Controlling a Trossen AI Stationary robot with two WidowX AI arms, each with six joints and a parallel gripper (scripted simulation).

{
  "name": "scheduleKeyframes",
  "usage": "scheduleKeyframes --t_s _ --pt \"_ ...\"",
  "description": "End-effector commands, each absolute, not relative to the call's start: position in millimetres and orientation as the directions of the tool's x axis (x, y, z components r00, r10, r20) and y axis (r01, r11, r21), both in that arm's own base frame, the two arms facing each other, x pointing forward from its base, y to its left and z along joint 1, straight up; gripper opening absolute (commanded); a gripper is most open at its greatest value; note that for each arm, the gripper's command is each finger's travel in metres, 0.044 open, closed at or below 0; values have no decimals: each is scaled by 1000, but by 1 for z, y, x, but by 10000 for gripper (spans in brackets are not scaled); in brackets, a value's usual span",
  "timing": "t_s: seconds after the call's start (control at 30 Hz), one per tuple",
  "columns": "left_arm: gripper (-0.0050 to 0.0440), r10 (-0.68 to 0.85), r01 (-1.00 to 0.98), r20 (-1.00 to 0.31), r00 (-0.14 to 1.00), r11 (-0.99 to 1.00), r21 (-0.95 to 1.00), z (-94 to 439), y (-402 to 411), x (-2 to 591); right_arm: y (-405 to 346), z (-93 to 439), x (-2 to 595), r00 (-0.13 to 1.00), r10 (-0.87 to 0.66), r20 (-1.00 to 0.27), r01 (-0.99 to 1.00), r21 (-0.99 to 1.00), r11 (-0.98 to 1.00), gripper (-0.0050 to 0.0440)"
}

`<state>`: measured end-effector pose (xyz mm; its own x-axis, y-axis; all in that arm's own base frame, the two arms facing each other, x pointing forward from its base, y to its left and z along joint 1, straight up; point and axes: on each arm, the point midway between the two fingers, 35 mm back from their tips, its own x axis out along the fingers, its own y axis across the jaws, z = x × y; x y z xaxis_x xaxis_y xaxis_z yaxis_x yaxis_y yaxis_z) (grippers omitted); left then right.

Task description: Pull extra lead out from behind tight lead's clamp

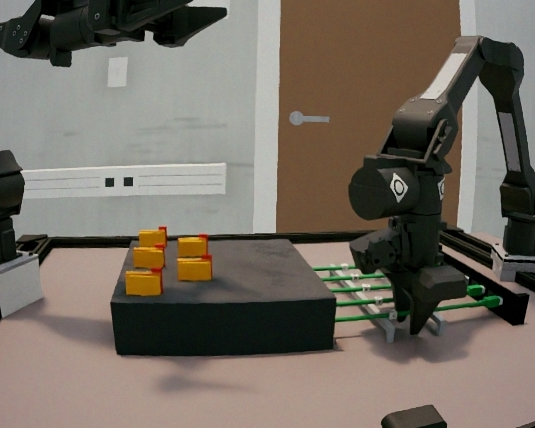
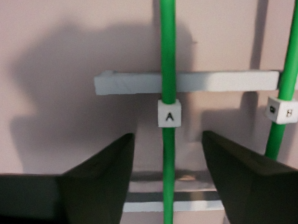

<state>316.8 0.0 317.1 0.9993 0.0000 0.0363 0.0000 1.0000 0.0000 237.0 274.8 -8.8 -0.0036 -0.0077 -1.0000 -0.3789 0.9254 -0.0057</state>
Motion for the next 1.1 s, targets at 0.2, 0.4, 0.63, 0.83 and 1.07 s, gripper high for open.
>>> scheduleKeyframes --t_s 0.2,0.4,0.63,0.83,1.07 --pt "440 0 0 50 999 1000 0 323 0 316 276 -7 237 0 0 -1000 -373 0 928 209" --pt "440 0 0 50 999 1000 0 323 0 316 276 -7 237 0 0 -1000 -373 0 928 209" --pt "440 0 0 50 999 1000 0 323 0 316 276 -7 237 0 0 -1000 -373 0 928 209" --pt "440 0 0 50 999 1000 0 323 0 316 278 -1 240 12 11 -1000 -379 5 925 -50" --pt "440 0 0 50 999 1000 0 323 0 316 278 -1 240 12 11 -1000 -379 5 925 -50"
